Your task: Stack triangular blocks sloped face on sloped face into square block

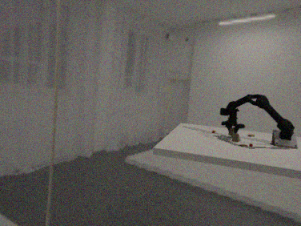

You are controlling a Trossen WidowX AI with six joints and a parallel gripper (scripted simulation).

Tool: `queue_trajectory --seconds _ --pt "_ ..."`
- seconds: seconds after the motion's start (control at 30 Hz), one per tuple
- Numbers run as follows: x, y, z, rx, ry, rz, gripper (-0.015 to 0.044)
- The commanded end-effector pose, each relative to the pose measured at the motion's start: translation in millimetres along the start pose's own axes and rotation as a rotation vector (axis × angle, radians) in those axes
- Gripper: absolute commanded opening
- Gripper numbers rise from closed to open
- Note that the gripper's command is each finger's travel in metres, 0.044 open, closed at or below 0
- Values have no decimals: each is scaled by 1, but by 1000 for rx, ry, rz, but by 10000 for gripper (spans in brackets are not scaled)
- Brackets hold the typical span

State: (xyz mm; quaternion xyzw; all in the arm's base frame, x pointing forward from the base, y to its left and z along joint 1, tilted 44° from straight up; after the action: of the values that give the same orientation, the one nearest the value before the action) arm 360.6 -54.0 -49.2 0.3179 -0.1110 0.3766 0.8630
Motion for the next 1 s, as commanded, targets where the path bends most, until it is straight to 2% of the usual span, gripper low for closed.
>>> queue_trajectory --seconds 0.0,0.97 --pt "-7 1 4 3 -108 8 0" --pt "-64 -3 0 55 -866 12 0"
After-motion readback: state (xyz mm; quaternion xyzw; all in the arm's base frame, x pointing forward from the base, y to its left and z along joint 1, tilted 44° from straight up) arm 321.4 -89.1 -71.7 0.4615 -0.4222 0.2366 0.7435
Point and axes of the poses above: the point midway between the two fingers, 35 mm back from their tips, its own z axis back along the fingers, its own y axis across the jaws, x = y × z, the point moved 1 cm from there along z, back along the fingers, and after that the axes turned 4 degrees about -z, right-handed, at the moved point
